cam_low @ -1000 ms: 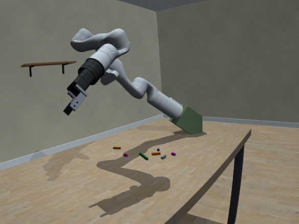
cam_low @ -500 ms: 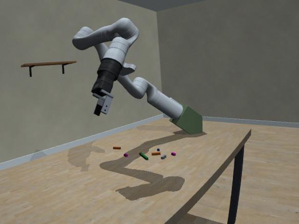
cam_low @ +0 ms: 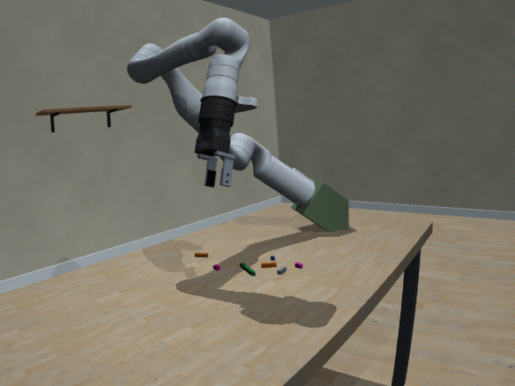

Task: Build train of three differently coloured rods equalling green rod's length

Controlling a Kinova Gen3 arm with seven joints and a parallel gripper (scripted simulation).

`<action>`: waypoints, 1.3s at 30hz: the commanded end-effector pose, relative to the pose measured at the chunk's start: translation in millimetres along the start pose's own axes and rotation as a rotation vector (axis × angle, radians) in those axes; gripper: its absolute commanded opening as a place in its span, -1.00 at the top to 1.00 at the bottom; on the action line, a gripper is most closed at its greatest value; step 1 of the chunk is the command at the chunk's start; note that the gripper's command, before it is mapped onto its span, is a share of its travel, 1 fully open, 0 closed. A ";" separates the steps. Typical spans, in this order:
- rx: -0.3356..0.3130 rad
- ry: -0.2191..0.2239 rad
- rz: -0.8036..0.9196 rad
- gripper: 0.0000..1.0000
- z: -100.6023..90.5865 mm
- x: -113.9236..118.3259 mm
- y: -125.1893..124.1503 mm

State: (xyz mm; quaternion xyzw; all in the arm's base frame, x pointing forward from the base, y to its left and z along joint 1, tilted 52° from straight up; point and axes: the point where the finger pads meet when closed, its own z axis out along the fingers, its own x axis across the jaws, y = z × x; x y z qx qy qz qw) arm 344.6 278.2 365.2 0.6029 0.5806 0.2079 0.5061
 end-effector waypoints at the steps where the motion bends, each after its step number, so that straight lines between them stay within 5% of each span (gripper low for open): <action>1: 0.031 0.000 -0.020 -1.00 -10.5 1.1 -14.2; 21: 0.256 -0.047 -0.141 -1.00 -61.4 -20.4 -98.8; 39: 0.312 -0.057 -0.177 -1.00 -76.7 -27.2 -118.9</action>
